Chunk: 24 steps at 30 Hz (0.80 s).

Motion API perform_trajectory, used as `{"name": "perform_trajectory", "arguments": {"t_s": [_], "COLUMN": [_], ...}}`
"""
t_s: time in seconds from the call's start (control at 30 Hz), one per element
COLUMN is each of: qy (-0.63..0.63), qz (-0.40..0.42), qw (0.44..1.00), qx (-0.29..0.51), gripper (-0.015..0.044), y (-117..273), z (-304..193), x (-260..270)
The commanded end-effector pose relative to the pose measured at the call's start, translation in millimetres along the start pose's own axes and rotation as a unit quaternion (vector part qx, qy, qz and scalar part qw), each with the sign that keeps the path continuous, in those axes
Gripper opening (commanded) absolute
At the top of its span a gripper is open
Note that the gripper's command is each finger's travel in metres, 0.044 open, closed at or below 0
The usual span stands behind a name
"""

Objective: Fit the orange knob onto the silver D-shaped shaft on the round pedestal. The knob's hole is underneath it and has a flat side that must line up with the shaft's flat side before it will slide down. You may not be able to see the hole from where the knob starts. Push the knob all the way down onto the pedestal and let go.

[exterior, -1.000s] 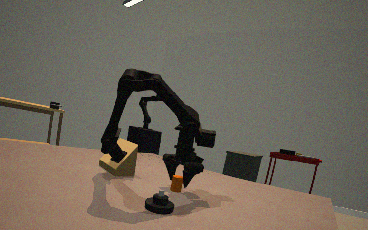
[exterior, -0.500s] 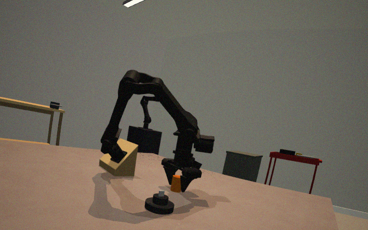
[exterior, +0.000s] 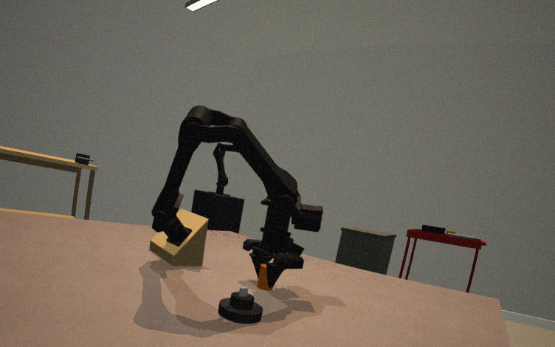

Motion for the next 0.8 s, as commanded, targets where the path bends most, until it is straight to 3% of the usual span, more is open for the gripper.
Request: {"name": "perform_trajectory", "arguments": {"t_s": [0.0,0.1,0.77], "qy": [0.002,0.002,0.003], "qz": [-0.001,-0.001,0.0], "qw": [1.0,1.0,1.0], "qx": [0.0,-0.001,-0.001], "gripper": [0.0059,0.0,0.0], "y": [3,19,139], "z": [1,4,0], "x": [0,-2,0]}}
Point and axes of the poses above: the point midway between the two fingers, 35 mm back from their tips, its own y axis back along the fingers, its own x axis across the jaws, z = x × y, the point moved 8 cm from there along y, back along the fingers, and after that the axes turned 12 degrees about -y, right-handed, at the moved point
